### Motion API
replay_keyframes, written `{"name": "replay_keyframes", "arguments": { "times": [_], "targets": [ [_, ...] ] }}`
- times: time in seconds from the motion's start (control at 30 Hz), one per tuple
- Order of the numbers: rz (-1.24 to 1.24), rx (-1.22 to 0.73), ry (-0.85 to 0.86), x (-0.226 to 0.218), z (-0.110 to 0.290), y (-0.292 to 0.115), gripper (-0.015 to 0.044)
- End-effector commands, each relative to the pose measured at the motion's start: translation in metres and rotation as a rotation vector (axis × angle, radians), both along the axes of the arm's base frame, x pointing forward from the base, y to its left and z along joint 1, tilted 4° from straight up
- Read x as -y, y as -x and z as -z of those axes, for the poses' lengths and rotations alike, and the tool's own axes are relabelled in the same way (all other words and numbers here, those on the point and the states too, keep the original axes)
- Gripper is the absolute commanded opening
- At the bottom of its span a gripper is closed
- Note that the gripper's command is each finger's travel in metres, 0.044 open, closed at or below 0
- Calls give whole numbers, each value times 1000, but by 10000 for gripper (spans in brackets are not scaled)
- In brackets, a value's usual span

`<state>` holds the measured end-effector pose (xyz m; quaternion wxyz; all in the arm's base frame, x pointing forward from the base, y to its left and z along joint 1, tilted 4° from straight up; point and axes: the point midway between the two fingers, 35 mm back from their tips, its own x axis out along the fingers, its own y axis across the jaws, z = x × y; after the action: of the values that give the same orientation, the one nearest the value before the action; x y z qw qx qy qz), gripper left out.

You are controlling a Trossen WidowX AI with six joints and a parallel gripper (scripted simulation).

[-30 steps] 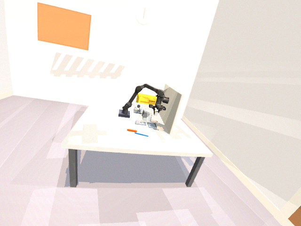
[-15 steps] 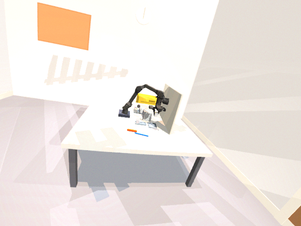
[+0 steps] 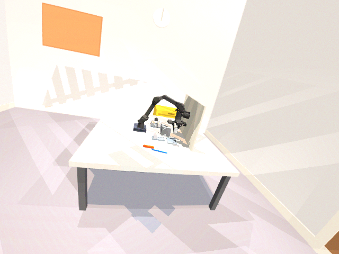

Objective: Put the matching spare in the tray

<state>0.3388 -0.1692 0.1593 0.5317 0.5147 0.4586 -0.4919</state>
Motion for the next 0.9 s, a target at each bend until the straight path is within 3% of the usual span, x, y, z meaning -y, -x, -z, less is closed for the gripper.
{"name": "replay_keyframes", "arguments": {
  "times": [0.0,0.87],
  "targets": [
    [6,-8,-1,1,6,0,0],
    [6,-7,-1,2,26,-3,0]
  ]
}}
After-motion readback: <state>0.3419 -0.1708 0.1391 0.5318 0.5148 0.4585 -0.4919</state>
